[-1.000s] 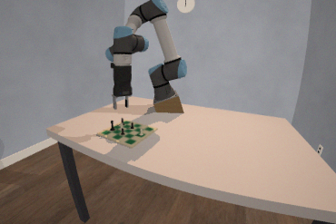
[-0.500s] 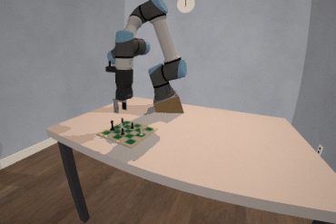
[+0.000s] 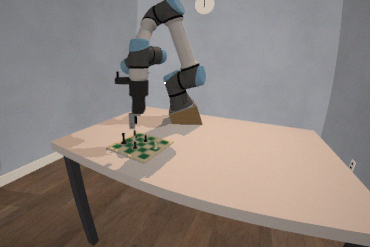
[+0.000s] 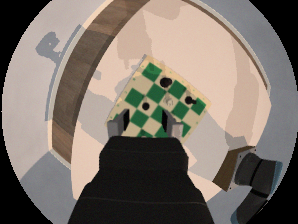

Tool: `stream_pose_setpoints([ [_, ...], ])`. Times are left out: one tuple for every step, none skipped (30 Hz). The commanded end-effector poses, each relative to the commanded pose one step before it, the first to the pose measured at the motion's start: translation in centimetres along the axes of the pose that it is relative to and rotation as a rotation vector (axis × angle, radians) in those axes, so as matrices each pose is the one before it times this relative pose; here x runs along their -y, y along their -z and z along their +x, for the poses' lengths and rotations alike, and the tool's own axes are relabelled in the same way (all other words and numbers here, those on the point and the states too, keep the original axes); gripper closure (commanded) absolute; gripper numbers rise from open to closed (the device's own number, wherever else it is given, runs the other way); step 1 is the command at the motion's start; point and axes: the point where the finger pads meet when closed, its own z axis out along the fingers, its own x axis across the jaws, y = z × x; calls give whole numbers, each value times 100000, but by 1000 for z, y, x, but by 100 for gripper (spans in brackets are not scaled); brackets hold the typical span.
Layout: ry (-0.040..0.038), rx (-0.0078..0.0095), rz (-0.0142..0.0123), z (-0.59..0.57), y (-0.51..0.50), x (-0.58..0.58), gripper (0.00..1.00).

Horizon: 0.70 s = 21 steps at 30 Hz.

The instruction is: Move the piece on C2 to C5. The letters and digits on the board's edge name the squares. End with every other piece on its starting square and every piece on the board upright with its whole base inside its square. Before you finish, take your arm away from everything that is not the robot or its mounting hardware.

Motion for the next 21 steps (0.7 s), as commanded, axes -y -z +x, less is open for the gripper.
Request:
stream_pose_setpoints([
  [15901, 1117, -273, -79, -390, -143, 0],
  [2208, 0, -6, -11, -63, -35, 0],
  [2008, 0, -6, -11, -57, -33, 0],
  [1807, 0, -5, -10, -52, -30, 0],
  [1608, 0, -4, -9, -46, -27, 0],
  [1412, 0, -4, -9, -40, -24, 0],
  [0, 0, 0, 0, 0, 0, 0],
  [0, 0, 0, 0, 0, 0, 0],
  [1220, 0, -3, -8, -35, -21, 0],
  [1034, 0, -3, -7, -29, -18, 0],
  [857, 0, -2, -6, -24, -15, 0],
  [690, 0, -2, -5, -20, -13, 0],
  [536, 0, -1, -4, -15, -10, 0],
  [397, 0, -1, -3, -11, -7, 0],
  [275, 0, -1, -2, -8, -5, 0],
  [172, 0, 0, -1, -5, -3, 0],
  [91, 0, 0, -1, -3, -2, 0],
  [35, 0, 0, 0, -1, -1, 0],
  [5, 0, 0, 0, 0, 0, 0],
  [0, 0, 0, 0, 0, 0, 32],
  [0, 0, 0, 0, 0, 0, 32],
])
